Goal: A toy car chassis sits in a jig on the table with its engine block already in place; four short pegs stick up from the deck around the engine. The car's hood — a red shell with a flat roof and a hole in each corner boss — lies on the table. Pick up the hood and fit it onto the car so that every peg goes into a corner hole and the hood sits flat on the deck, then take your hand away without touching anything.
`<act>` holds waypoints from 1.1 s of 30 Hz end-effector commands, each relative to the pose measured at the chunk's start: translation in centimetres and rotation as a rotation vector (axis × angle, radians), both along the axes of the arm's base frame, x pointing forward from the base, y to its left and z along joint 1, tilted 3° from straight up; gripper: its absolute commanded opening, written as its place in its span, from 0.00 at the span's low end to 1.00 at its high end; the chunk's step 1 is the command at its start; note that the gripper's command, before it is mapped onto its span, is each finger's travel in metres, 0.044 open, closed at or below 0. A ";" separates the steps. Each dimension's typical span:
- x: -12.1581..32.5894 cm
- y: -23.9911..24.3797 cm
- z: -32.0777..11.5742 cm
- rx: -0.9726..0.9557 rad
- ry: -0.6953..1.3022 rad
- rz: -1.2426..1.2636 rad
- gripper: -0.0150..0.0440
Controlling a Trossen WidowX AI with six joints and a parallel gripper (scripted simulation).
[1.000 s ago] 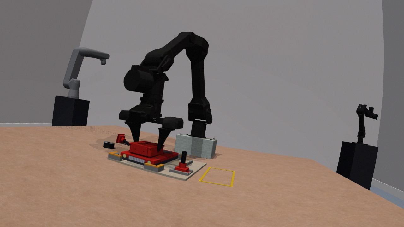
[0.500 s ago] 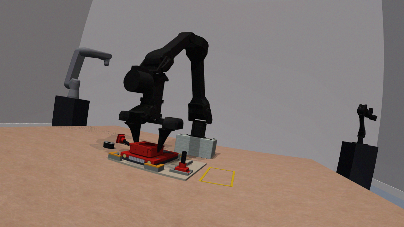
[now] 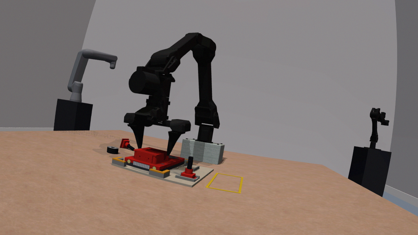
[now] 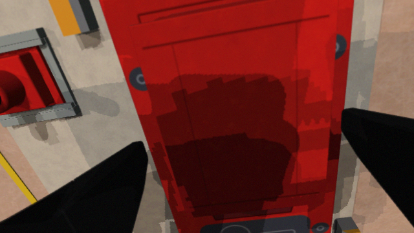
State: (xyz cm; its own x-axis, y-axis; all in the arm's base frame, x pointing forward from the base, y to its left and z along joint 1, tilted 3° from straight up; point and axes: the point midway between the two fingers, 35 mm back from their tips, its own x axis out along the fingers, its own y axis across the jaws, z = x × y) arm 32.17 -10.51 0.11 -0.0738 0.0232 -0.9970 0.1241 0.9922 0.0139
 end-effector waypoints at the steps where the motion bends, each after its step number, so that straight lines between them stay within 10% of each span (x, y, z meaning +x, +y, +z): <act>1: 0.5 -0.1 2.8 -0.018 -0.030 -0.001 1.00; 33: 0.3 0.0 6.4 -0.032 -0.050 -0.001 1.00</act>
